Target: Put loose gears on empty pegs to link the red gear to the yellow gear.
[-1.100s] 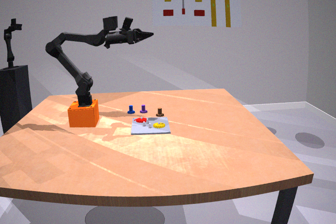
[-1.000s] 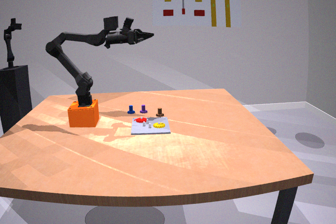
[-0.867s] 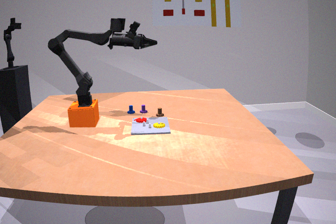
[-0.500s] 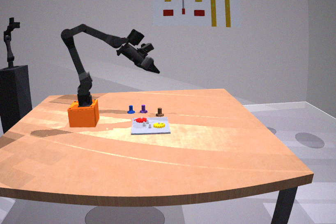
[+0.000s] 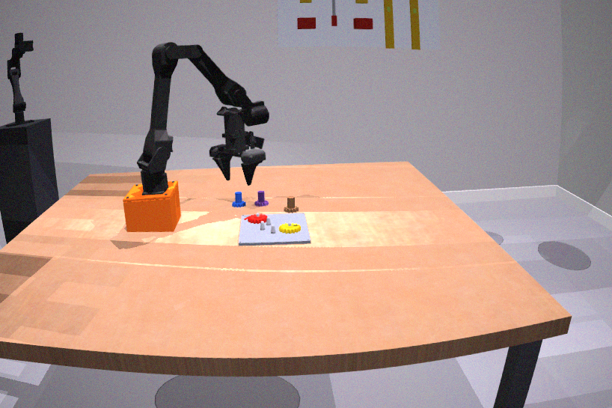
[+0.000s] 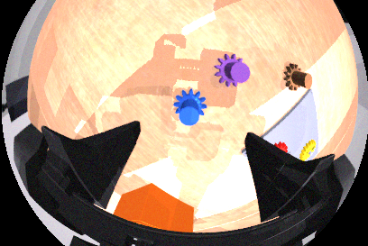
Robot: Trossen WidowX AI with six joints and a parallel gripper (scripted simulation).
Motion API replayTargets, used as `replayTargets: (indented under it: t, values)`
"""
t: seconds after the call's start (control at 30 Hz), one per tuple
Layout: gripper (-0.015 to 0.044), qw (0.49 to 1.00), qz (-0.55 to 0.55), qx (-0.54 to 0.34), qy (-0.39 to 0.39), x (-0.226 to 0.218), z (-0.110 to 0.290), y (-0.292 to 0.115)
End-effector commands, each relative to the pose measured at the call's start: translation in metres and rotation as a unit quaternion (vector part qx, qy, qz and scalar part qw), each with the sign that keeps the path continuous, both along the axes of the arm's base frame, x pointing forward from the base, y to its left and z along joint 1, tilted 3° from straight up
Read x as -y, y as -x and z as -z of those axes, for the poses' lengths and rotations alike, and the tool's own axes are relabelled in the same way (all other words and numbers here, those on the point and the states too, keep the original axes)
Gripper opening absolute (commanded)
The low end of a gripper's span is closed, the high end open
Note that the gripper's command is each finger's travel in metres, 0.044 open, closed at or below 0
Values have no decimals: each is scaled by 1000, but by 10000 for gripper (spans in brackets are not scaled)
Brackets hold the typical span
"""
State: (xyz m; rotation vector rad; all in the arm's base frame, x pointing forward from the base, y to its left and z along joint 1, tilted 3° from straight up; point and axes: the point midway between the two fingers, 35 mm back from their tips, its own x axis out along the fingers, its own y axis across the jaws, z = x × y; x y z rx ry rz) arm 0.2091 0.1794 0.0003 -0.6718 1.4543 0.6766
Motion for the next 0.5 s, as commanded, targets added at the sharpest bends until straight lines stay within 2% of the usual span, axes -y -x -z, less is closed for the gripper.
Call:
replayTargets:
  t: [0.0,0.47]
  values:
    - [440,1000,-16,-16,11,-4,2,3]
    - [440,1000,-16,-16,12,-4,24,3]
